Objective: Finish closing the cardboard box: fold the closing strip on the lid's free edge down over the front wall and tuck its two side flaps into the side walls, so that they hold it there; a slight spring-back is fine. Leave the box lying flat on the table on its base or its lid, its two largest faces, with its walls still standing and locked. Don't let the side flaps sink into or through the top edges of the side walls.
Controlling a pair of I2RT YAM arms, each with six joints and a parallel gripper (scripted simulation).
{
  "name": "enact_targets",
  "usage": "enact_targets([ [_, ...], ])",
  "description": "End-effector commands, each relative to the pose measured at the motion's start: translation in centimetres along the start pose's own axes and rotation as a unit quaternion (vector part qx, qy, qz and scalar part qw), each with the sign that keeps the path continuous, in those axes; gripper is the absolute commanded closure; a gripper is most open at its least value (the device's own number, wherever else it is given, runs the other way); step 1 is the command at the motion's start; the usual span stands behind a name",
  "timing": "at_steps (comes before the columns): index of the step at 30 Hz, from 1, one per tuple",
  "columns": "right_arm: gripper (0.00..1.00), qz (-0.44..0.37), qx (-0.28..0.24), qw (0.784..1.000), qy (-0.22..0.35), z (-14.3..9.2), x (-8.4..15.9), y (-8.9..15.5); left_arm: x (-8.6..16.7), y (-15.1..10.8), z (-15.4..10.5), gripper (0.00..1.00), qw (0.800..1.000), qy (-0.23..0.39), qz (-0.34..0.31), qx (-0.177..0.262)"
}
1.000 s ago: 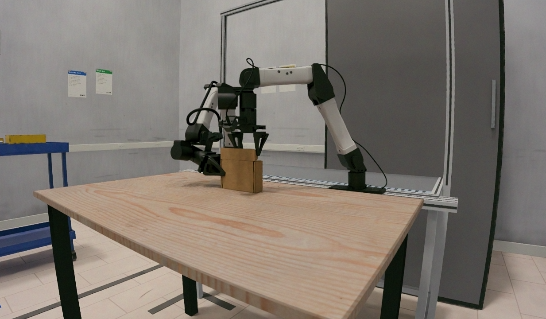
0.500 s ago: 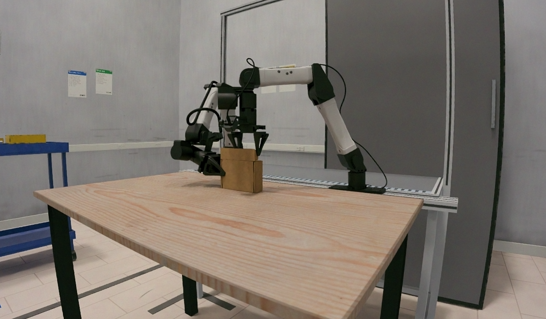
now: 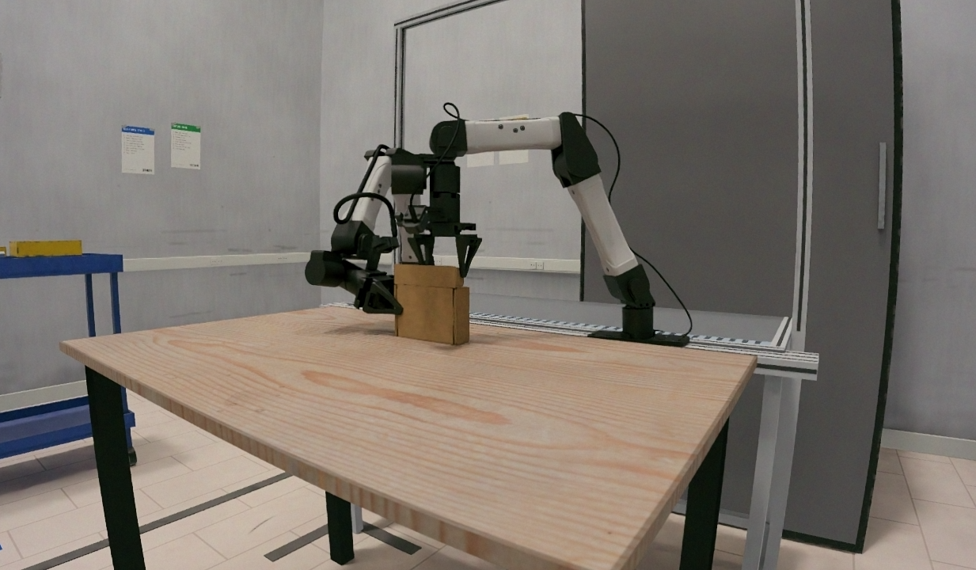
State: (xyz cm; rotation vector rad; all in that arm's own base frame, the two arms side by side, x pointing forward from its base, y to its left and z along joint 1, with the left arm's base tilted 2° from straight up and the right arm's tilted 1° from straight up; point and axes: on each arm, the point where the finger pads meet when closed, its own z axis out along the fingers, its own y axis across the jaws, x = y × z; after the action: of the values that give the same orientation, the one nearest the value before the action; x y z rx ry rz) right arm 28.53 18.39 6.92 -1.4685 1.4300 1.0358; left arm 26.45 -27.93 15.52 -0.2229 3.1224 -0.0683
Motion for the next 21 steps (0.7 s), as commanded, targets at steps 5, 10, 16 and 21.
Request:
enact_targets([
  [5, 0.55, -0.003, 0.003, 1.0, 0.004, -0.1, 0.0, 0.4, -0.3, 0.9, -0.9, 0.16, 1.0, -0.008, -0.004, 0.01],
  [10, 0.55, -0.003, 0.003, 1.0, 0.004, -0.1, 0.0, 0.4, -0.3, 0.9, 0.3, 0.16, 1.0, 0.001, -0.005, -0.003],
  [16, 0.55, -0.003, 0.003, 1.0, 0.004, -0.1, 0.0, 0.4, -0.3, 1.2, -0.8, 0.16, 1.0, -0.008, -0.004, 0.01],
  [21, 0.55, -0.003, 0.003, 1.0, 0.004, -0.1, 0.0, 0.4, -0.2, 1.6, -0.8, 0.16, 1.0, -0.007, -0.004, 0.009],
])
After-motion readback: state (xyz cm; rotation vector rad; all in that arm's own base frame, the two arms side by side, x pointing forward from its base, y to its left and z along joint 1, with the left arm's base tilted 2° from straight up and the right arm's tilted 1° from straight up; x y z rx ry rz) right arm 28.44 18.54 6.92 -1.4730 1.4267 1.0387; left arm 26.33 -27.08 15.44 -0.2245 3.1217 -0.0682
